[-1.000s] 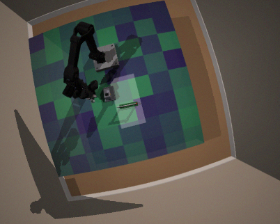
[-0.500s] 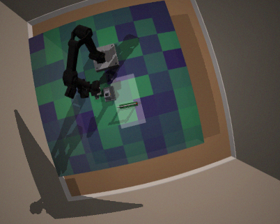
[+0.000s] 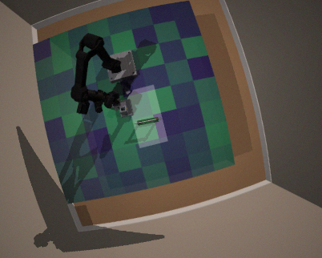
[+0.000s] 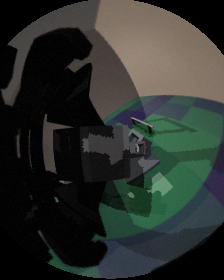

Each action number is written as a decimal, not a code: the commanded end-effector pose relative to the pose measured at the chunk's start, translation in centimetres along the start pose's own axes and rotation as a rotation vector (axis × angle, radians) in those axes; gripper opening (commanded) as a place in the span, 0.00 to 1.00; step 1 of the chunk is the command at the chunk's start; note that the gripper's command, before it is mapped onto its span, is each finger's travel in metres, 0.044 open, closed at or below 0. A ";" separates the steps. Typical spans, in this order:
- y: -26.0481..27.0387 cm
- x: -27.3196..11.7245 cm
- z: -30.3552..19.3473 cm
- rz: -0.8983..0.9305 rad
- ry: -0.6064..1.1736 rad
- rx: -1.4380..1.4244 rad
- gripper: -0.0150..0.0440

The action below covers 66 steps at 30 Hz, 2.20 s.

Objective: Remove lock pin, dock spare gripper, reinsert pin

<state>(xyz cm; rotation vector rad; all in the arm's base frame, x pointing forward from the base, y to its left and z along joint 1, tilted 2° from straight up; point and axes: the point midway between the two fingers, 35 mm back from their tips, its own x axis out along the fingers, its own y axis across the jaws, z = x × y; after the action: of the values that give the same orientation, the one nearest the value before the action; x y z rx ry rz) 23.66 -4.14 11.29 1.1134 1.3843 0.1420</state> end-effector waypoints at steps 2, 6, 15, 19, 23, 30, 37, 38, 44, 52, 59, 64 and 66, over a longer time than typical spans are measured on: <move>1.2 -0.2 -0.5 0.068 0.053 0.153 0.25; 2.1 -0.4 -1.0 0.118 0.112 0.305 0.25; 4.2 -1.0 -1.7 0.211 0.250 0.649 0.25; 4.4 -1.1 -1.8 0.216 0.261 0.675 0.25; 4.3 -0.9 -1.7 0.216 0.260 0.676 0.25; 4.0 0.2 -1.0 0.215 0.259 0.678 0.25; 3.6 0.9 -0.6 0.216 0.258 0.679 0.25; 3.5 1.0 -0.5 0.216 0.258 0.679 0.25; 3.3 1.6 0.0 0.216 0.258 0.678 0.25; 2.8 2.5 0.7 0.216 0.258 0.678 0.25; 2.5 3.2 1.3 0.216 0.257 0.677 0.25; 2.2 3.8 1.7 0.216 0.257 0.677 0.25; 2.1 4.0 1.8 0.216 0.257 0.677 0.25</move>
<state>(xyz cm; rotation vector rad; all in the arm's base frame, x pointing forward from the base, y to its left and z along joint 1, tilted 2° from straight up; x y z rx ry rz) 27.02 -1.46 9.78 1.8456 1.5892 -0.0449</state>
